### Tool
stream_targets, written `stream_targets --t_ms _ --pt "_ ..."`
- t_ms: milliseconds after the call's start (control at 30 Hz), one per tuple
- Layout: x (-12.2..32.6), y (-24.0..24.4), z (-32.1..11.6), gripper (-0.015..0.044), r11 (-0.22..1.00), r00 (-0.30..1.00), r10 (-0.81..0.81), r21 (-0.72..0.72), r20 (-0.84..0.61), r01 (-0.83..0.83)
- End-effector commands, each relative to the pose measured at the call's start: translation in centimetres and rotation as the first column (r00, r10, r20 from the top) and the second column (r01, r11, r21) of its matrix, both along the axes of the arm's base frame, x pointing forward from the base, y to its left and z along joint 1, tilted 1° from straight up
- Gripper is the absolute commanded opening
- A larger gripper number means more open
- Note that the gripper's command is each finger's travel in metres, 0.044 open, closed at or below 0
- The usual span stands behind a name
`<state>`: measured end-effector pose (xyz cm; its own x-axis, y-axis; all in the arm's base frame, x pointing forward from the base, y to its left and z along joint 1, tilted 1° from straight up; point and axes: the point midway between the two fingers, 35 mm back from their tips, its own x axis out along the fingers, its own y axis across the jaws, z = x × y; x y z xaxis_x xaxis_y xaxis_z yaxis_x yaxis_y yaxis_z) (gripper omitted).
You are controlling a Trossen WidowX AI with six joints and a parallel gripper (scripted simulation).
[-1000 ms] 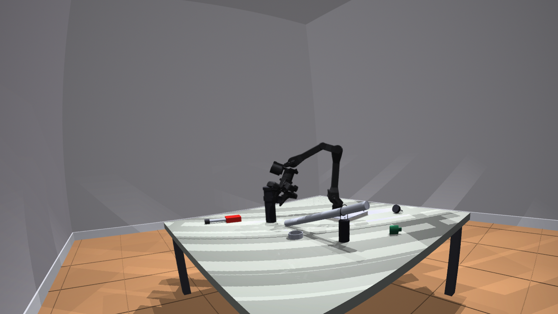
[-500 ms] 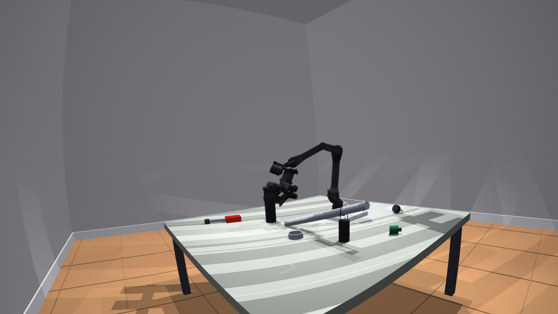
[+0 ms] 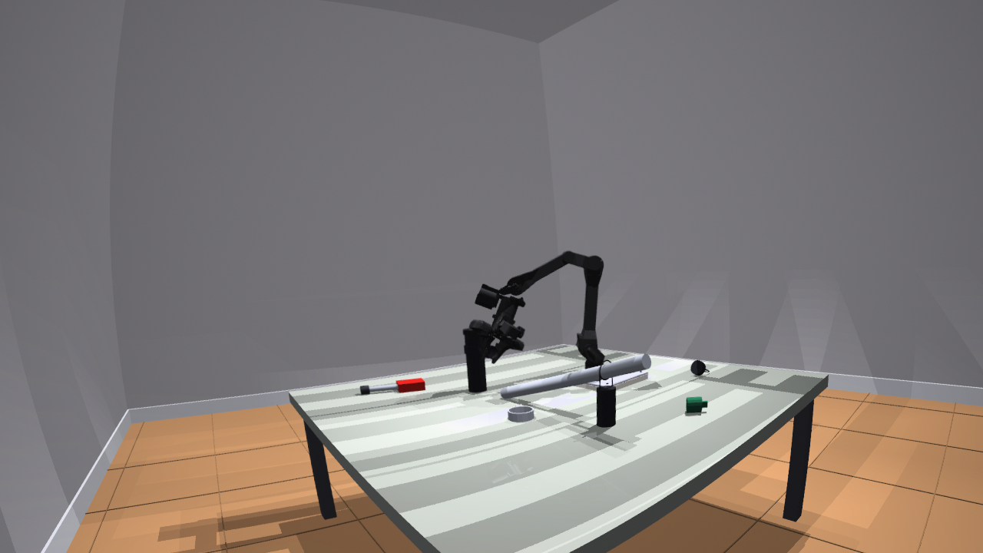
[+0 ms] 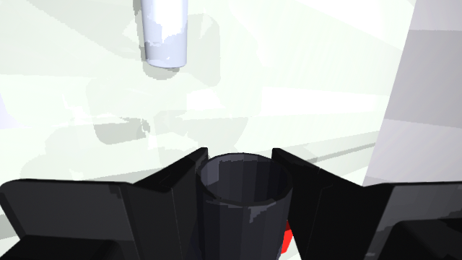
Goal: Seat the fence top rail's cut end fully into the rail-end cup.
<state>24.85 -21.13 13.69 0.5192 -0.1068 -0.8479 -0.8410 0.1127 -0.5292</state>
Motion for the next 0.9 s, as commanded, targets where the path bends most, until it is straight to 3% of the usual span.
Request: stream_targets --t_ms 0,233,533,700,867 --pt "0.0 0.1 0.1 0.0263 1.0 1.0 0.001 0.0 0.0 -0.001" --pt "0.4 2.2 2.1 0.044 1.0 1.0 0.001 0.0 -0.002 -0.001" --pt "0.7 4.1 3.5 0.044 1.0 1.0 0.001 0.012 0.001 -0.001" --pt "1.4 6.5 5.3 0.044 0.948 0.963 -0.269 0.174 -0.003 0.266" --pt "1.8 9.5 7.3 0.044 0.769 0.83 -0.556 0.345 -0.053 0.537"
